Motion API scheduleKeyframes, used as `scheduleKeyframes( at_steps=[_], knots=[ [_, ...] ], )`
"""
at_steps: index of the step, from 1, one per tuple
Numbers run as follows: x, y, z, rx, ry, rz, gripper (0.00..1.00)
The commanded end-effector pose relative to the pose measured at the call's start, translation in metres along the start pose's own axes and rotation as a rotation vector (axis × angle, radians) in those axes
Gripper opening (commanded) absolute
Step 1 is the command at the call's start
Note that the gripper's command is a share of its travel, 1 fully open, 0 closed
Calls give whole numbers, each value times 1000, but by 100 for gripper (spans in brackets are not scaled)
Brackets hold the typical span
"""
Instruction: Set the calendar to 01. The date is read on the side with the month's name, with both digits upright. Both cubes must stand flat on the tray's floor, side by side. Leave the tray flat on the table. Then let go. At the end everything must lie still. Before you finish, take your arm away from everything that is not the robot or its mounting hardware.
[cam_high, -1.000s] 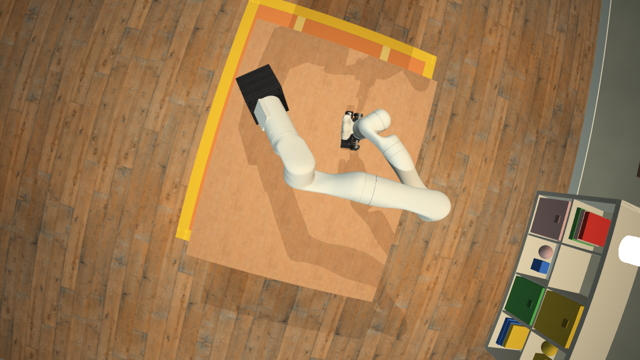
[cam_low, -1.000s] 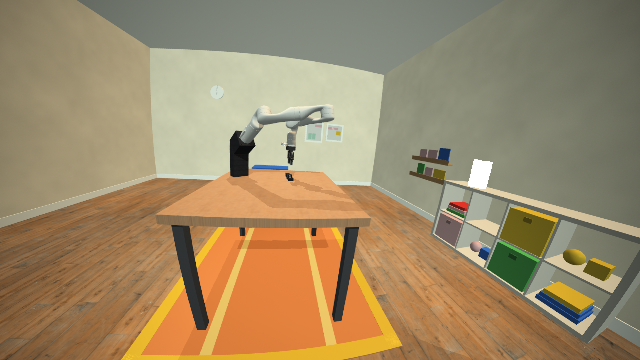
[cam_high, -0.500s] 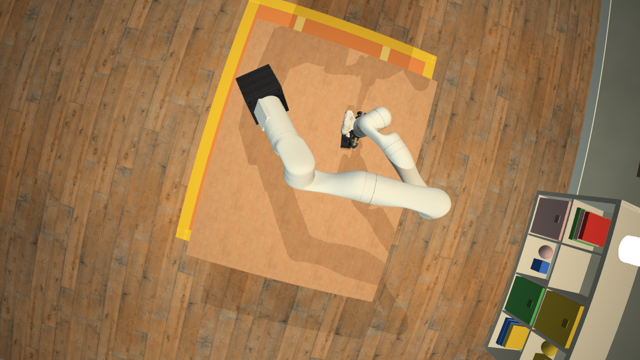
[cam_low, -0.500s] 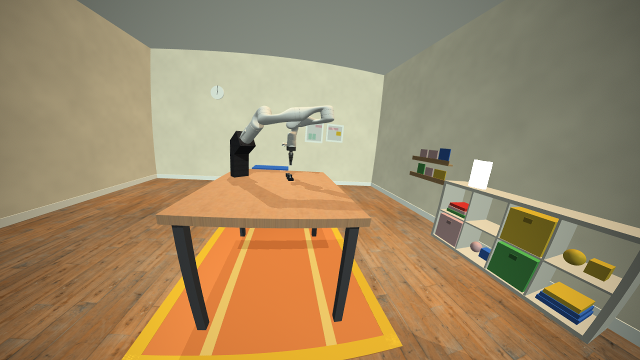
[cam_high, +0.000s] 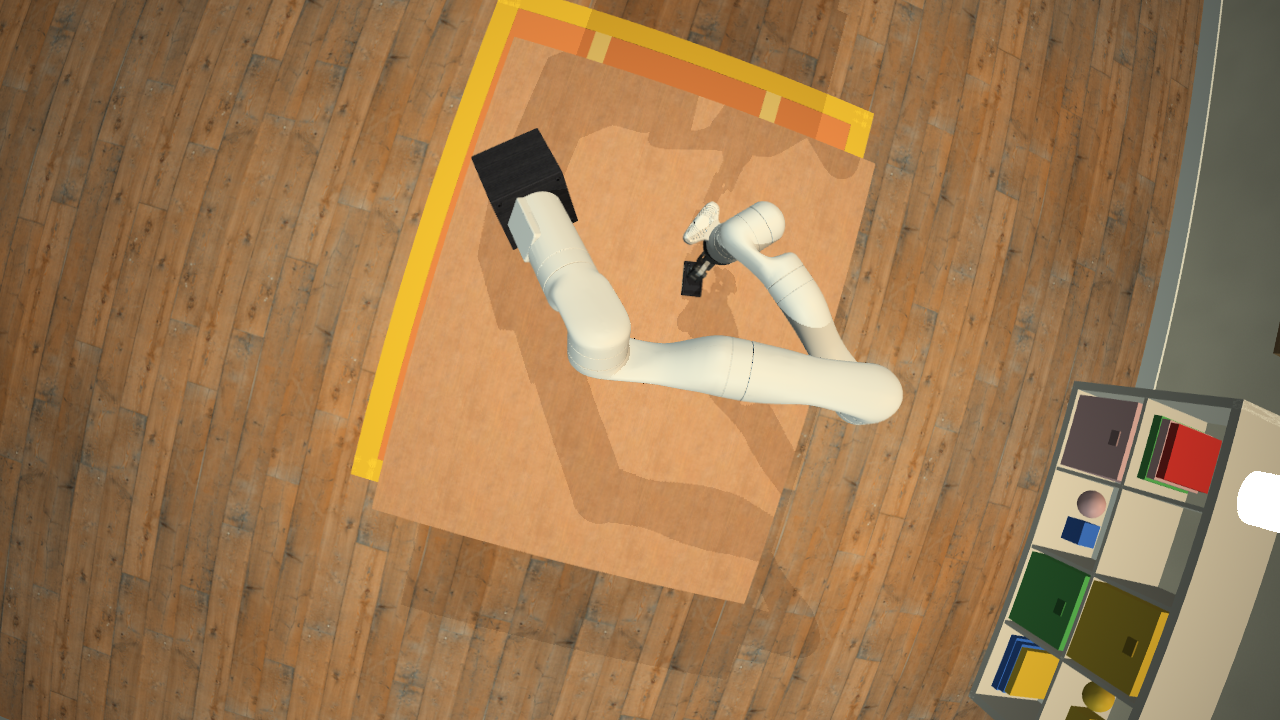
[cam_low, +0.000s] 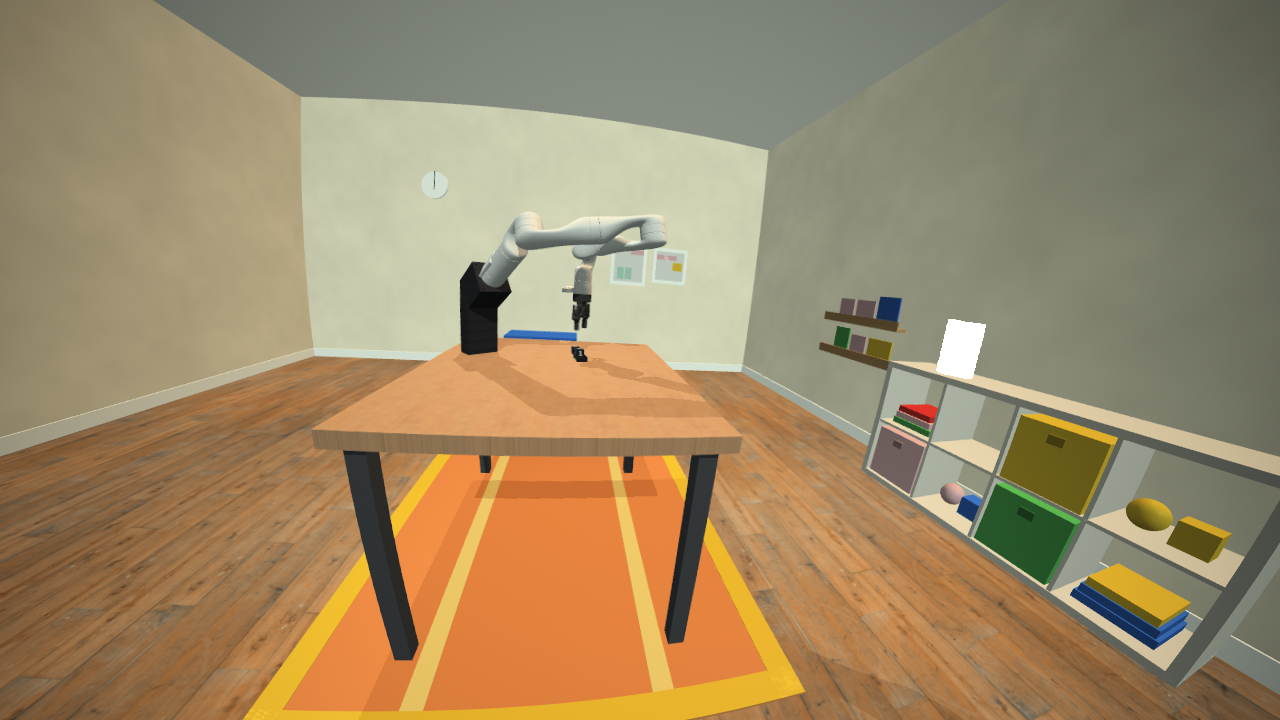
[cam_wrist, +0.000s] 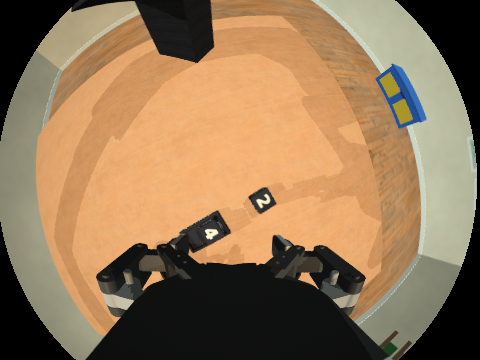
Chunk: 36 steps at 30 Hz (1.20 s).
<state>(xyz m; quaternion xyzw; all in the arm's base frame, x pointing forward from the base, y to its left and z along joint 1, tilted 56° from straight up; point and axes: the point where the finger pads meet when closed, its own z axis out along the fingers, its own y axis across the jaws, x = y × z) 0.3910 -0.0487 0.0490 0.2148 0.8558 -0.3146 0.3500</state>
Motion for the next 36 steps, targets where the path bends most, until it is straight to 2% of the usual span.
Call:
scheduleKeyframes(
  at_steps=[1, 8, 10, 24, 36],
  knots=[
    [5, 6, 1, -1, 1, 62, 100],
    [13, 19, 4, -1, 1, 313, 100],
    [13, 19, 4, -1, 1, 313, 100],
    [28, 41, 10, 1, 1, 757, 100],
    [34, 50, 12, 2, 0, 942, 100]
  ],
)
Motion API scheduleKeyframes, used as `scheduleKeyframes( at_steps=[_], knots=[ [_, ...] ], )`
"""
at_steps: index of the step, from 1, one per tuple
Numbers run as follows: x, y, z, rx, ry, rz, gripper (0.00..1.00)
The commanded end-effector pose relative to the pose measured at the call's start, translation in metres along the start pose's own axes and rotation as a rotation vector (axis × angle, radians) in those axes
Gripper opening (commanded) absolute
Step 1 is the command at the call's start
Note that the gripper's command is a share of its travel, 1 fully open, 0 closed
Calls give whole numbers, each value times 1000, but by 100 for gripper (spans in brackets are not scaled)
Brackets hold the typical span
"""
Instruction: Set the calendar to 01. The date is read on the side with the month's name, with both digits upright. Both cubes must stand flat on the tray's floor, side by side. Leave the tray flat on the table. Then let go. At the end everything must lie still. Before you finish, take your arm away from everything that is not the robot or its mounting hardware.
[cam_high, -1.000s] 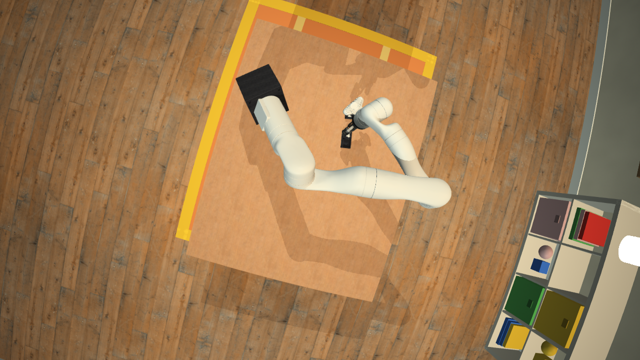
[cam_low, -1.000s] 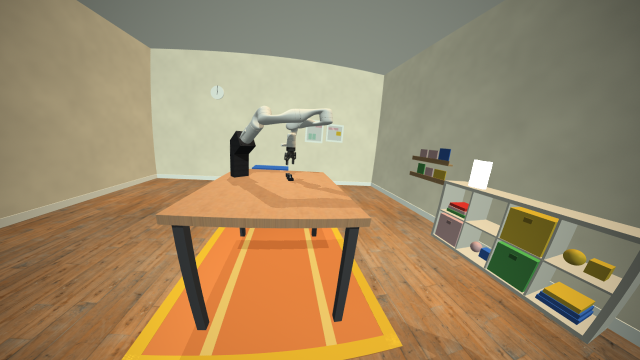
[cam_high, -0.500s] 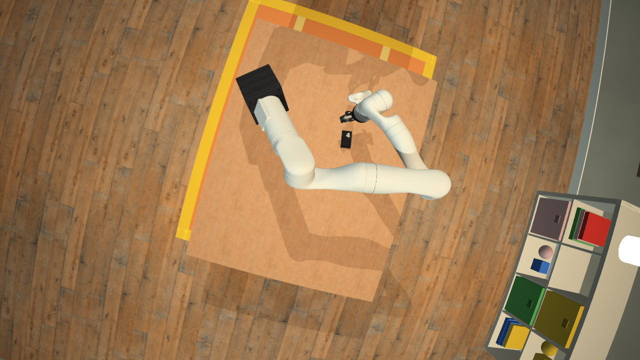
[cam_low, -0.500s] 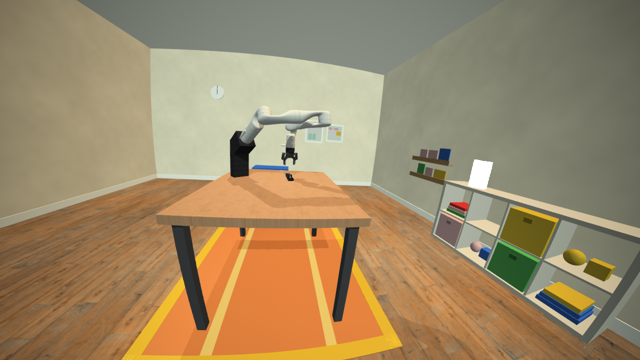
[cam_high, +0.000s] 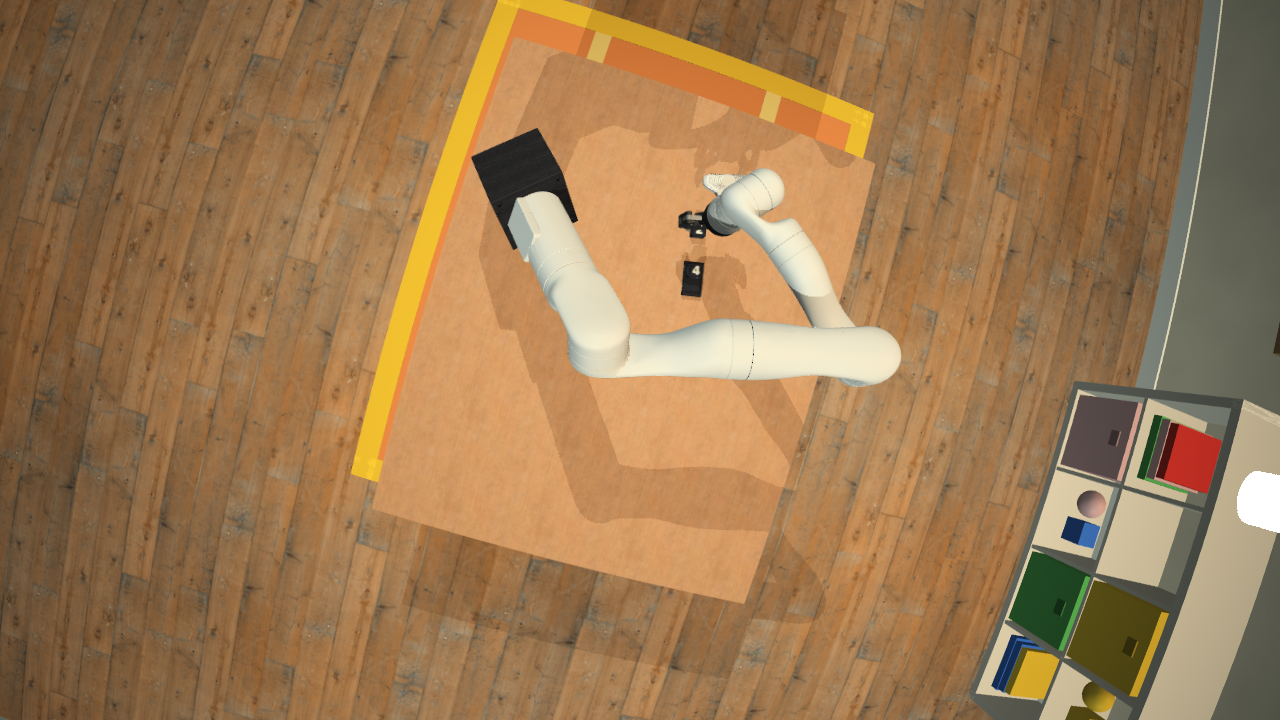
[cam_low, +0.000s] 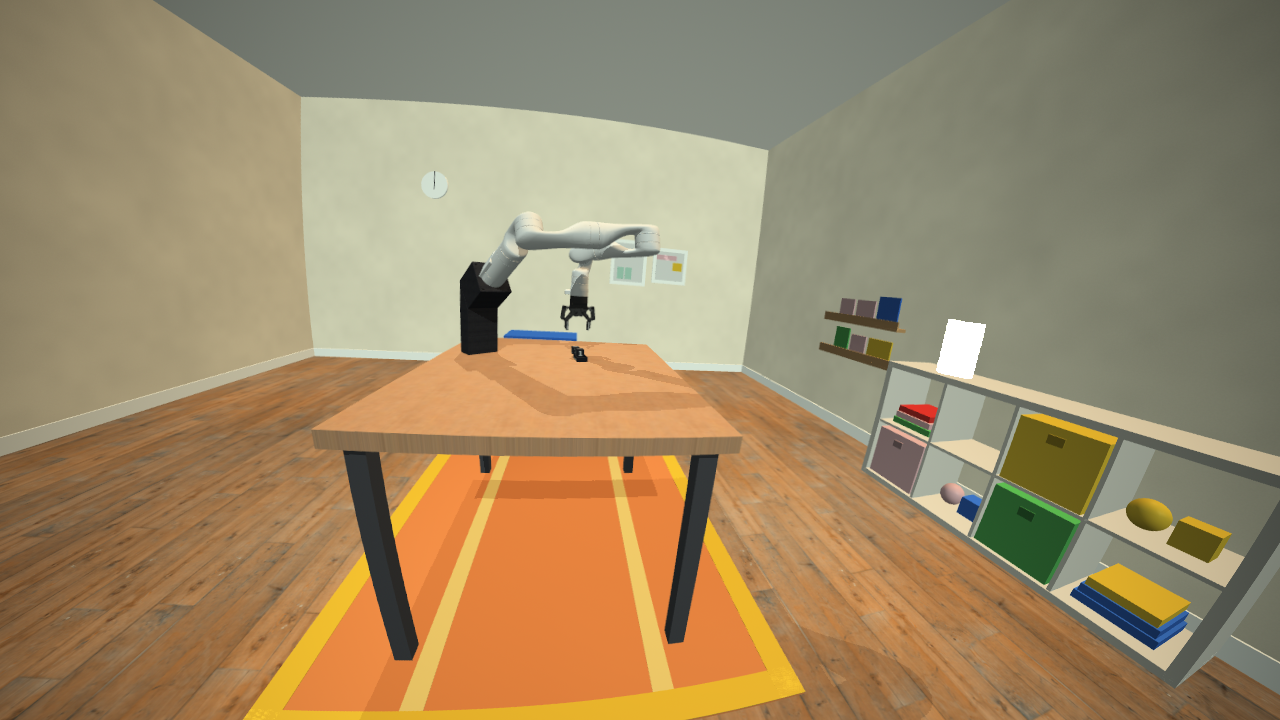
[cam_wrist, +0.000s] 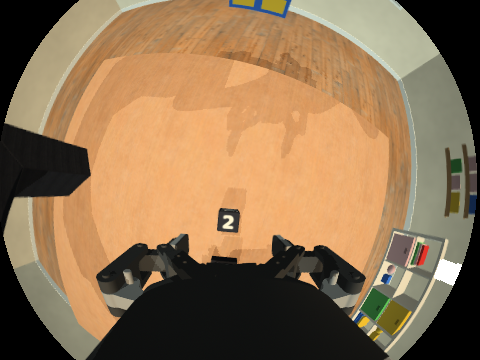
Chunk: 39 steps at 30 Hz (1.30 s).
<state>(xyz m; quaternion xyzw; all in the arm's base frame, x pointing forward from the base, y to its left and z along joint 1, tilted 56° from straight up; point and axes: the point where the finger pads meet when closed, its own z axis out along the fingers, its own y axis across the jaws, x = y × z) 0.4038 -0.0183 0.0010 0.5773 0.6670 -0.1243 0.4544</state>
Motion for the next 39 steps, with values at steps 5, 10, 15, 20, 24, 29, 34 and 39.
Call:
scheduleKeyframes(
  at_steps=[5, 10, 15, 20, 24, 29, 34, 39],
  knots=[
    [6, -1, 1, 1, 1, 52, 100],
    [6, -1, 1, 1, 1, 64, 100],
    [7, -1, 1, 1, 1, 70, 100],
    [7, -1, 1, 1, 1, 70, 48],
    [7, -1, 1, 1, 1, 70, 48],
    [7, -1, 1, 1, 1, 70, 48],
    [7, -1, 1, 1, 1, 70, 48],
    [7, -1, 1, 1, 1, 70, 48]
  ],
)
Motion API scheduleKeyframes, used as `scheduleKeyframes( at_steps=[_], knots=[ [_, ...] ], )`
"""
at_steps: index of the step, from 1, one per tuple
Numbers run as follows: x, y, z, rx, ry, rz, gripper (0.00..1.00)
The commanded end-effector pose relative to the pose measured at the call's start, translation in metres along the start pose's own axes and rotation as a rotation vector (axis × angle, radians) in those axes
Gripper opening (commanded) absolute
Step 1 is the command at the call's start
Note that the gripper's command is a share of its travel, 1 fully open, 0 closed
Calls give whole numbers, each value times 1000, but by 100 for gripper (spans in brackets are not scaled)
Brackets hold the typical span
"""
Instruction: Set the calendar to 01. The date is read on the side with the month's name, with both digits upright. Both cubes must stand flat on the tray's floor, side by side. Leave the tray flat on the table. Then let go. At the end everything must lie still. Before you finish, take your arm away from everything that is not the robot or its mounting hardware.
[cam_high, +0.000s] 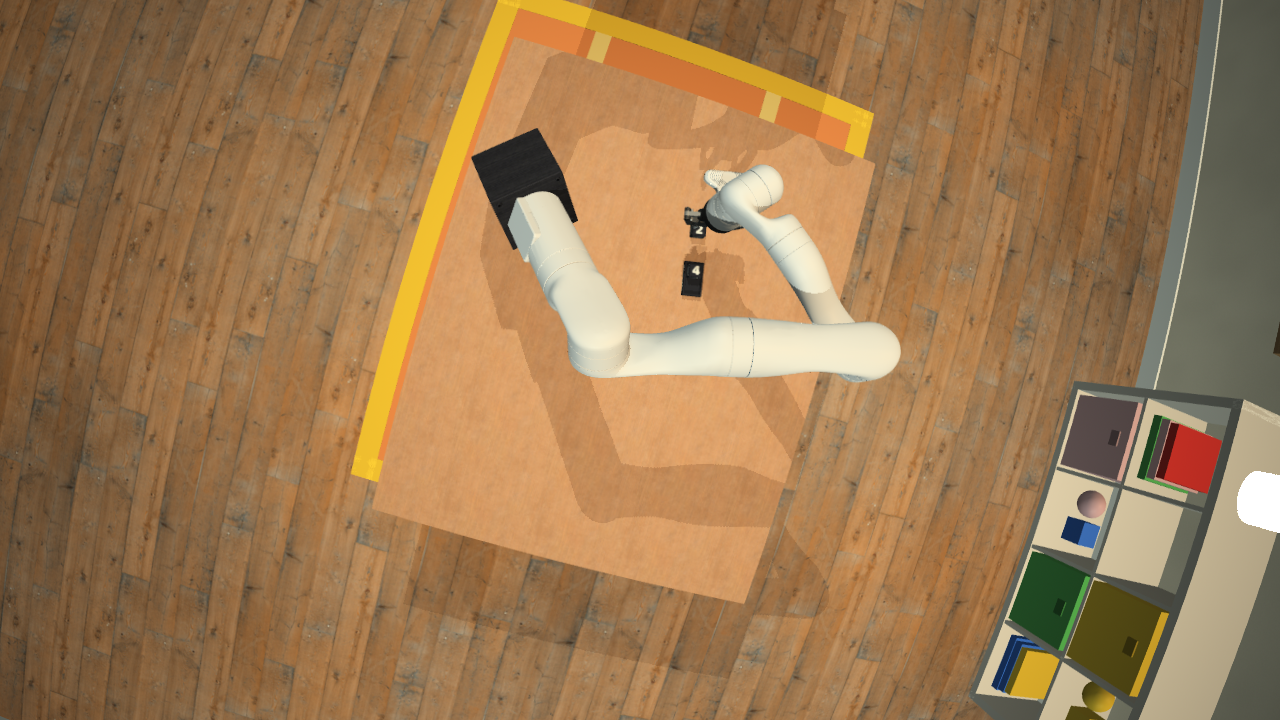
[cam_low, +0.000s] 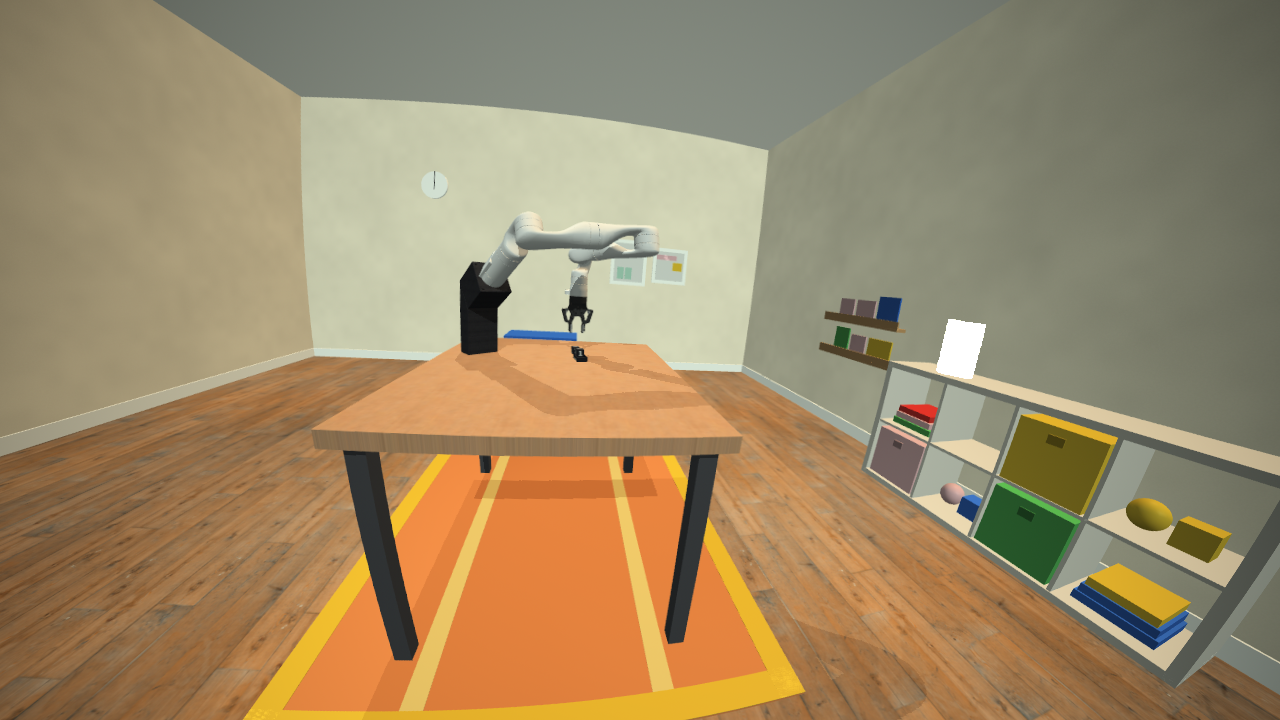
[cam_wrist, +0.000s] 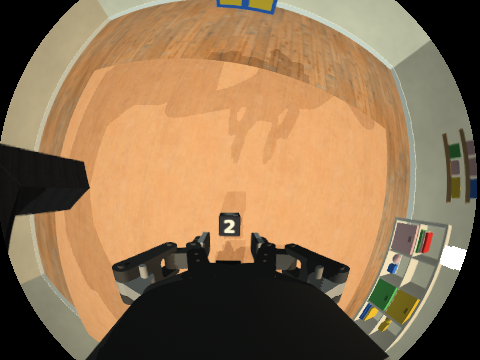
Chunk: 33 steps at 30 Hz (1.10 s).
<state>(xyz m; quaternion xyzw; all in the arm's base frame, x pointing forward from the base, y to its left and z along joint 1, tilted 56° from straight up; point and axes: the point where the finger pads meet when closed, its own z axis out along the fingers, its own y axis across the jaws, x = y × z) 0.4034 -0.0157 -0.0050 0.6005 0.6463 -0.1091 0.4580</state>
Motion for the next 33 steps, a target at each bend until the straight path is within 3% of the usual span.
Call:
scheduleKeyframes(
  at_steps=[1, 33],
  knots=[
    [0, 0, -1, -1, 1, 0, 48],
    [0, 0, 10, -2, 1, 0, 48]
  ],
)
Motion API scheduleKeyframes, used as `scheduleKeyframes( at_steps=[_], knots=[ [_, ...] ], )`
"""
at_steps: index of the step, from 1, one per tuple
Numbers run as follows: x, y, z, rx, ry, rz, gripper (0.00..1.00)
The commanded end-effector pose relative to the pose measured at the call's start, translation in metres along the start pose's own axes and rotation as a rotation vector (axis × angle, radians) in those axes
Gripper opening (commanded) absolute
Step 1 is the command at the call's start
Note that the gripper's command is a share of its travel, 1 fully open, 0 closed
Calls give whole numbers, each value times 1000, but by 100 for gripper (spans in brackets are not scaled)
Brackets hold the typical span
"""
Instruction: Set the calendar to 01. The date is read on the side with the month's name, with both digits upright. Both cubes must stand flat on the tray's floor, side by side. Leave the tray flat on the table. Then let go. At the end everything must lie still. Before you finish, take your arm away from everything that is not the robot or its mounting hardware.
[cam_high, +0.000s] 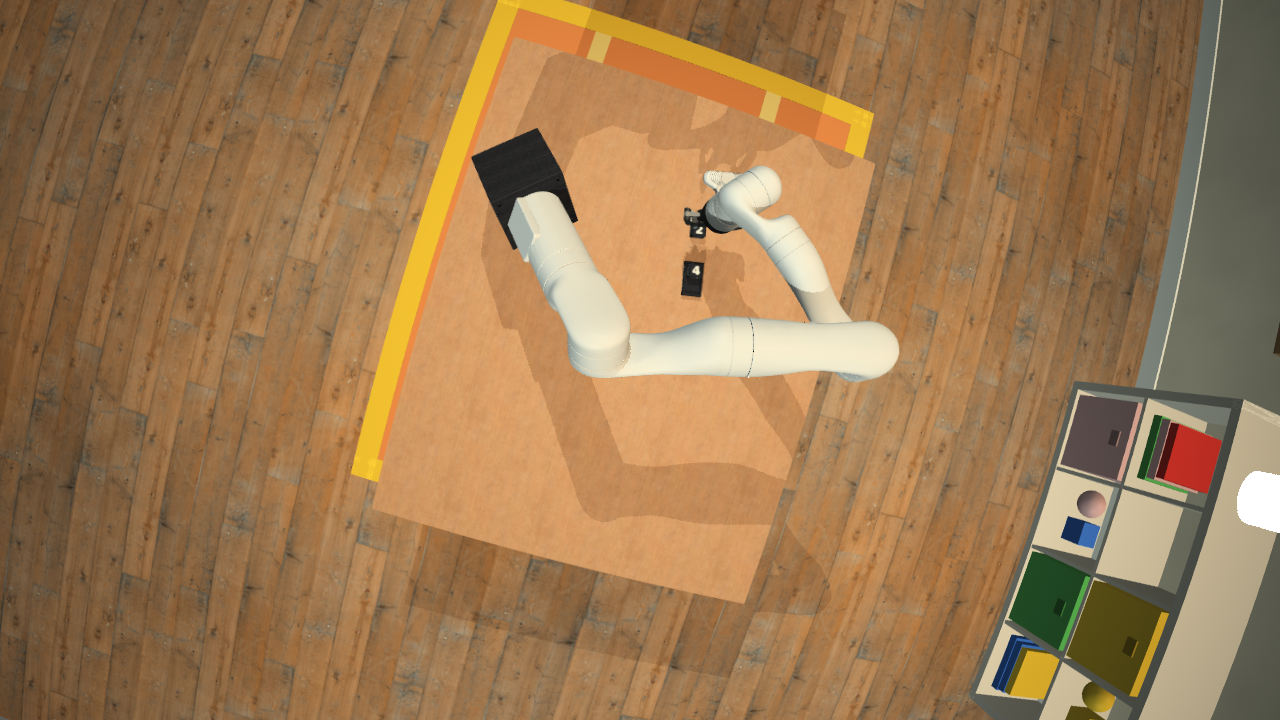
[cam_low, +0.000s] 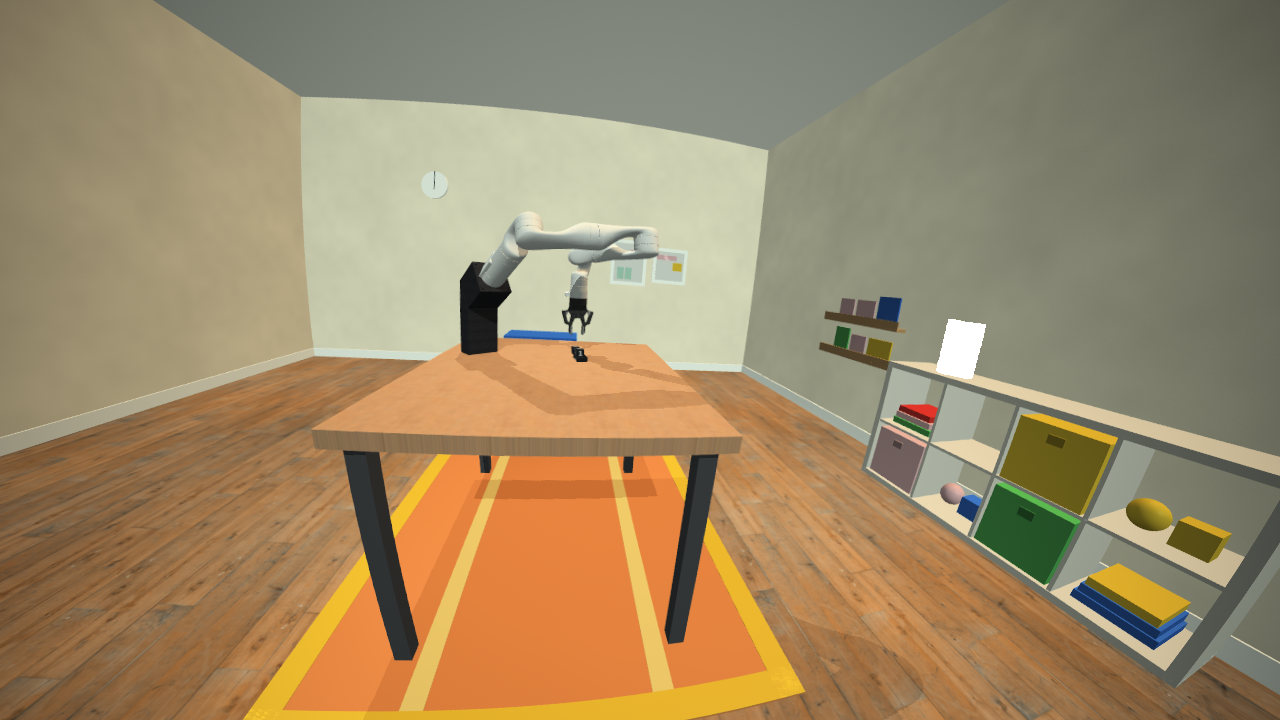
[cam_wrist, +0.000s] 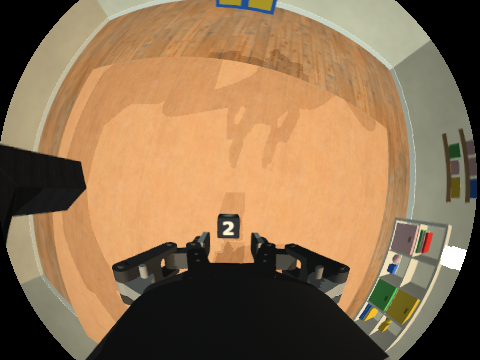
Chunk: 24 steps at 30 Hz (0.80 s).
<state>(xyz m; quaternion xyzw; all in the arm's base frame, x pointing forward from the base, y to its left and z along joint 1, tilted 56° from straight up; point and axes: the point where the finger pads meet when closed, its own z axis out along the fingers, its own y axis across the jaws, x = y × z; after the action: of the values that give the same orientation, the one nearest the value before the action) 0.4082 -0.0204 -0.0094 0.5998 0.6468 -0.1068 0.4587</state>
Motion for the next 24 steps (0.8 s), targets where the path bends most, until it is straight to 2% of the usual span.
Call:
scheduleKeyframes(
  at_steps=[1, 24],
  knots=[
    [0, -1, 3, 3, -1, 0, 48],
    [0, -2, 32, 3, -1, 0, 48]
  ],
)
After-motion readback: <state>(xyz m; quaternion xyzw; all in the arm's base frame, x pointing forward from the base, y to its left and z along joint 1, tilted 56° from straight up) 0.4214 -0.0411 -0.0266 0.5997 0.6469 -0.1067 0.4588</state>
